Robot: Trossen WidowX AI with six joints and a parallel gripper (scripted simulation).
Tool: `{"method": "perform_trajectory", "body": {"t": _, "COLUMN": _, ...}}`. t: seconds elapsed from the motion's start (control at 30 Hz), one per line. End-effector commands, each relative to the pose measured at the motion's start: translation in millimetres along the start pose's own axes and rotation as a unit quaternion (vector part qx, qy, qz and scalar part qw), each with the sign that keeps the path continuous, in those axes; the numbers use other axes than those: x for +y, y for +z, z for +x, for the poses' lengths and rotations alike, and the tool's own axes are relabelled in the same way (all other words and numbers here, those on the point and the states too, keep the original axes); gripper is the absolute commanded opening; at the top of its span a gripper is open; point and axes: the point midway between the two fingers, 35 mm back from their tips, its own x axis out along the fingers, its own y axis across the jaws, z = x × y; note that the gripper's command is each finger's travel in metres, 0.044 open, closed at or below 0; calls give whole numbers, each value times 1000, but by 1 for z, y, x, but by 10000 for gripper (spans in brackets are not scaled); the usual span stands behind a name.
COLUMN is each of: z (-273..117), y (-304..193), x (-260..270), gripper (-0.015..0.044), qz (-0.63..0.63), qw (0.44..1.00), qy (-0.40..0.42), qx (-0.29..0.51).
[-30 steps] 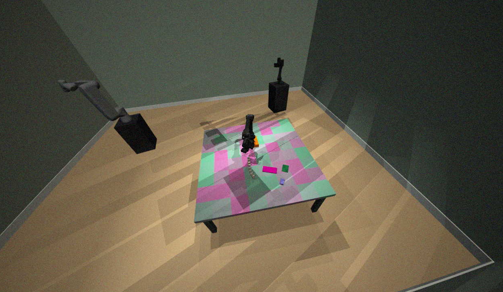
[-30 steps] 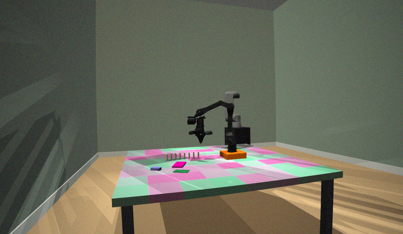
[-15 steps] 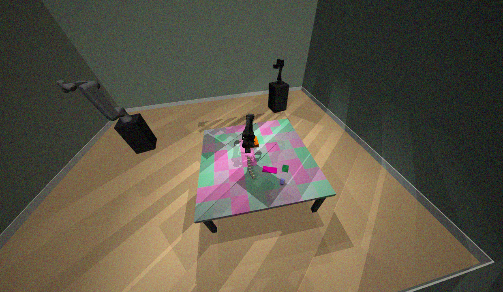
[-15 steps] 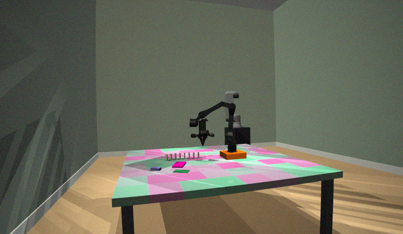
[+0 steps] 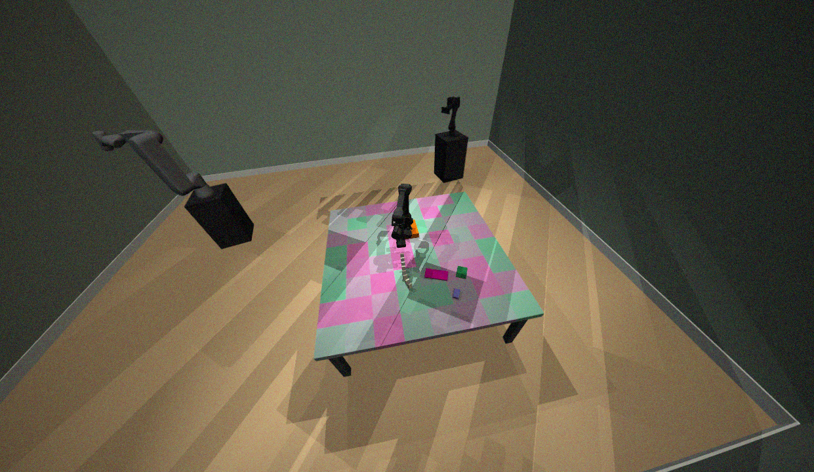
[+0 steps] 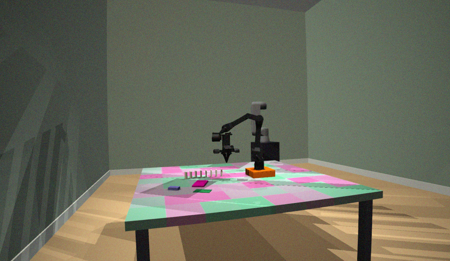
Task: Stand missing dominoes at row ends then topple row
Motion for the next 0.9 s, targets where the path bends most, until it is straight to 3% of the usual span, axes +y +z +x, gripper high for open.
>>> {"method": "perform_trajectory", "body": {"t": 0.0, "z": 0, "y": 0, "x": 0, "gripper": 0, "qz": -2, "qw": 1000, "qy": -2, "qx": 0}}
{"method": "perform_trajectory", "body": {"t": 0.87, "z": 11, "y": -1, "x": -2, "gripper": 0, "qz": -2, "qw": 1000, "qy": -2, "qx": 0}}
